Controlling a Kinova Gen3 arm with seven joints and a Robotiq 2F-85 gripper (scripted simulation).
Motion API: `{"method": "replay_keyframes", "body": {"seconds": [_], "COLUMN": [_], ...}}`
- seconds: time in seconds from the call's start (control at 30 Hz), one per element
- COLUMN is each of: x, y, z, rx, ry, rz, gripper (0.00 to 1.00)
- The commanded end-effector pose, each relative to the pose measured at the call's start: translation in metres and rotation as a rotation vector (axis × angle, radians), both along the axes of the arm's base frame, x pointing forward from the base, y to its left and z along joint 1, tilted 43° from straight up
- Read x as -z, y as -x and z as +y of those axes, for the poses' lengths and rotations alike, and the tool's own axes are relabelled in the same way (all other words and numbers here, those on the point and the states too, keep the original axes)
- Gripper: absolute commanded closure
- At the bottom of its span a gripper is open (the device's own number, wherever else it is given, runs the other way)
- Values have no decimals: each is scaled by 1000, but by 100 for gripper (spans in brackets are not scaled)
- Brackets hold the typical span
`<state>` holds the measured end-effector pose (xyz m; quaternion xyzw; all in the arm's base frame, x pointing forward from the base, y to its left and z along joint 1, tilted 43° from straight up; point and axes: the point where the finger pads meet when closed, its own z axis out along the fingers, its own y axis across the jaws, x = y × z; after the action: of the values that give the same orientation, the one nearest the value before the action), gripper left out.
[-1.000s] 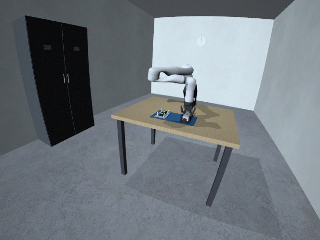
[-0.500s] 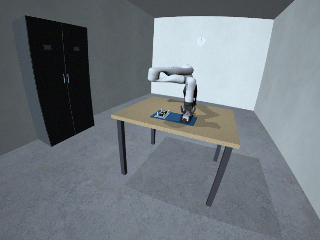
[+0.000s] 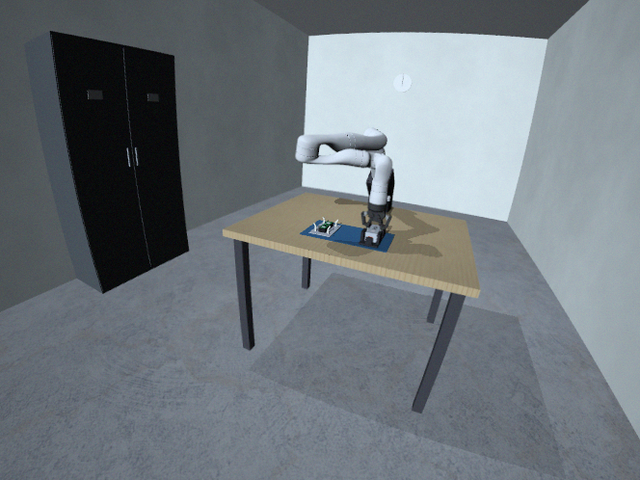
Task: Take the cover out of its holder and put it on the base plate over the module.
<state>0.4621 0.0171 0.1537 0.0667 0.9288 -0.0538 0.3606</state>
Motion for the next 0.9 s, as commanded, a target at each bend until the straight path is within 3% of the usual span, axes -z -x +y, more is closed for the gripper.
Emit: {"method": "replay_keyframes", "body": {"seconds": [0.0, 0.17, 0.5, 0.73, 0.87], "x": [0, 0, -22, -22, -29], "y": [0, 0, 20, 20, 29], "z": [0, 0, 5, 5, 6], "rx": [-1, -1, 0, 0, -1], "ry": [0, 0, 0, 0, -1], "rz": [-1, -1, -1, -1, 5], "gripper": [100, 100, 100, 100, 100]}}
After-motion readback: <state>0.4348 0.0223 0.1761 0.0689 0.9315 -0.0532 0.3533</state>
